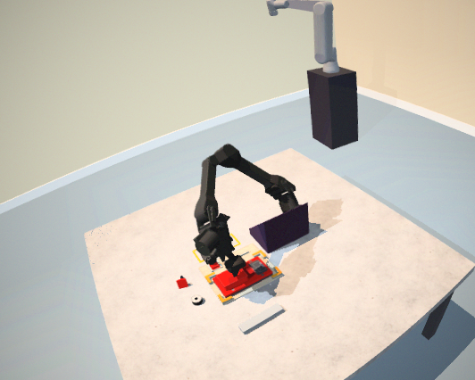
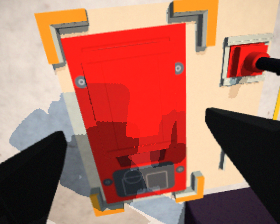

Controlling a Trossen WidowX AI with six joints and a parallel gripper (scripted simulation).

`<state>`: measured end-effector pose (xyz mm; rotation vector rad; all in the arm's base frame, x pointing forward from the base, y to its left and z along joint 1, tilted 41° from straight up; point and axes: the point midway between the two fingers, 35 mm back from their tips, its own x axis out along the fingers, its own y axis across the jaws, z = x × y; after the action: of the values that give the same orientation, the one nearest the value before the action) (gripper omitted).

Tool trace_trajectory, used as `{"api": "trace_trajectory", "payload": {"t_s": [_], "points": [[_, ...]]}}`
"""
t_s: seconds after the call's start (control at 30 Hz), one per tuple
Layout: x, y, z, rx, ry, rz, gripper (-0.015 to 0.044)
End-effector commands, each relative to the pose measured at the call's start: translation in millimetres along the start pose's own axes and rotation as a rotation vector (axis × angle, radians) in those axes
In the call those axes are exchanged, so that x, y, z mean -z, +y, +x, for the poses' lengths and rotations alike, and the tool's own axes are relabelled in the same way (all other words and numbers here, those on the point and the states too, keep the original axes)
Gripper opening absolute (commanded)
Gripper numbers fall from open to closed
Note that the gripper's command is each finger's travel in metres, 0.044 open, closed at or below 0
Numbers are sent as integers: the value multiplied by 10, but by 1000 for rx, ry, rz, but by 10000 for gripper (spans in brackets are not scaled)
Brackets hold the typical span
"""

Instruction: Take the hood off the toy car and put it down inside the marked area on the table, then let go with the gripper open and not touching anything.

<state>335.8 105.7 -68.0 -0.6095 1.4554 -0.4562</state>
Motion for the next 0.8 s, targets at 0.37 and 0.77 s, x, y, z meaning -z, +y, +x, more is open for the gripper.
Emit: {"api": "trace_trajectory", "payload": {"t_s": [0.37,0.77], "points": [[22,-18,144,7,6,-6,440],[24,-22,235,8,6,-6,440]]}}
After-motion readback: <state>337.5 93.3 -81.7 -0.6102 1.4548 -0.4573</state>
